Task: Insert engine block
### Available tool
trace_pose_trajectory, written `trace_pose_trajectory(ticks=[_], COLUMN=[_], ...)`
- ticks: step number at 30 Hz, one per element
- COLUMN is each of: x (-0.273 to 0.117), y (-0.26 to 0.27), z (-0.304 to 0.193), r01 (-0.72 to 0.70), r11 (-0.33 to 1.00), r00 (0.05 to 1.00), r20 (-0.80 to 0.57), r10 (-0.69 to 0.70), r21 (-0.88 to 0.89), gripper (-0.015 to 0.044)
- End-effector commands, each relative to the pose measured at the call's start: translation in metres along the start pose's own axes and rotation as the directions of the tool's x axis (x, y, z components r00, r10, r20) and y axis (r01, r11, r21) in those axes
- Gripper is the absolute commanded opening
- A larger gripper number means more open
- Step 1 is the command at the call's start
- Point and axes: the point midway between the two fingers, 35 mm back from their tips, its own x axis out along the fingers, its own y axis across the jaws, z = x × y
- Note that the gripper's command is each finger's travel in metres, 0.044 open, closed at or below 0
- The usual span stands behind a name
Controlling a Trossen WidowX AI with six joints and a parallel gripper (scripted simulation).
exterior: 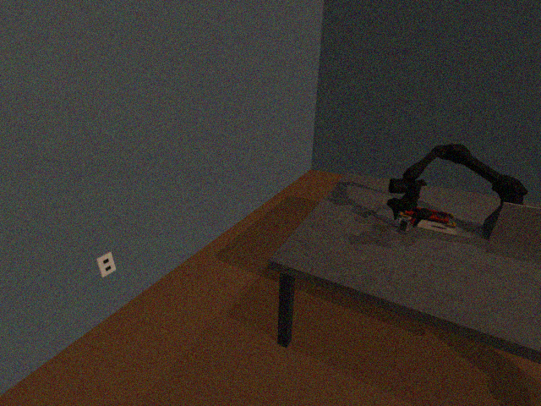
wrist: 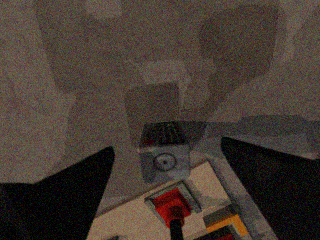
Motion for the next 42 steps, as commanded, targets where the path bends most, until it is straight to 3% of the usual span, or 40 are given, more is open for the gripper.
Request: trace_pose_trajectory(ticks=[1,8,19,26,30,42], x=[0.01,0.018,0.018,0.018,0.014,-0.023], y=[0.003,0.003,0.003,0.003,0.003,0.0], z=[-0.002,-0.003,-0.003,-0.003,-0.002,0.003], r01=[-0.004,-0.004,-0.004,-0.004,-0.004,-0.005], r11=[1.0,1.0,1.0,1.0,1.0,1.0], r00=[1.0,1.0,1.0,1.0,1.0,1.0], r20=[-0.01,-0.011,-0.011,-0.011,-0.01,-0.004], r10=[0.004,0.003,0.003,0.003,0.004,0.005], r21=[-0.009,-0.009,-0.009,-0.009,-0.009,-0.009], gripper=[0.044,0.044,0.0151,0.0105,0.0,0.0])
